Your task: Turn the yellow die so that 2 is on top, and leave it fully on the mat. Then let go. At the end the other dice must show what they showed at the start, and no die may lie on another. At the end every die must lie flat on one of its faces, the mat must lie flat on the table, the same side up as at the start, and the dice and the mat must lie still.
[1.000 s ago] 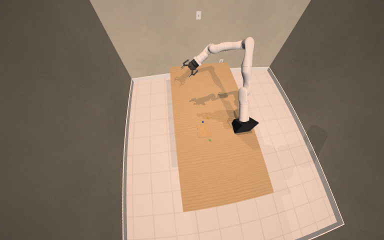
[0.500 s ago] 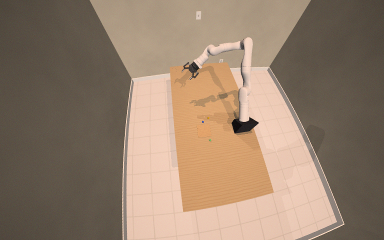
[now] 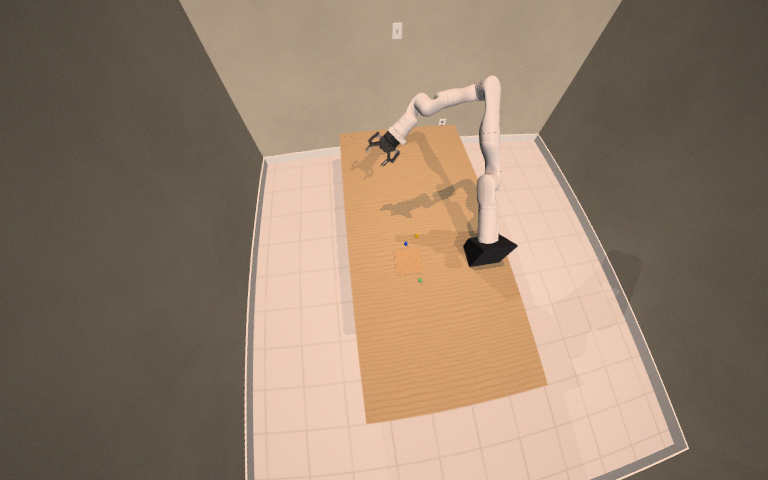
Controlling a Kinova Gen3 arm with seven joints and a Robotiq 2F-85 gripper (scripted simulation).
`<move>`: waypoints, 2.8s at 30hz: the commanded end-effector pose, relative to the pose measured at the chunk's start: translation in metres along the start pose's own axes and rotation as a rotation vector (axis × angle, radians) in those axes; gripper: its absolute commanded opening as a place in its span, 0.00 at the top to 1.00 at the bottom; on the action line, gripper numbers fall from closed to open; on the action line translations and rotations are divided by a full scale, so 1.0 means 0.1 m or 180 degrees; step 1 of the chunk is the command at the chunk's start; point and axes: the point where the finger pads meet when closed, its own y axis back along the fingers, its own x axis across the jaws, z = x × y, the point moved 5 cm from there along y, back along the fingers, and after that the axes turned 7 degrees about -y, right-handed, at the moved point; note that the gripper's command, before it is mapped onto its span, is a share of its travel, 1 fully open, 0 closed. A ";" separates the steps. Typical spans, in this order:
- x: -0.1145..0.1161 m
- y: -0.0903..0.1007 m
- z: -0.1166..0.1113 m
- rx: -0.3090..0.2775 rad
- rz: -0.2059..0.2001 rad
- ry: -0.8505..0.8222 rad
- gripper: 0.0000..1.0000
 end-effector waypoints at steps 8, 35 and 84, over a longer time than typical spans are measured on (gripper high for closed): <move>-0.12 -0.06 -0.07 -0.0020 -0.0085 0.0023 0.00; -0.51 -0.24 -0.18 -0.0203 -0.0334 0.0186 0.00; -1.80 -0.69 -0.20 -0.0824 -0.1128 0.0689 0.00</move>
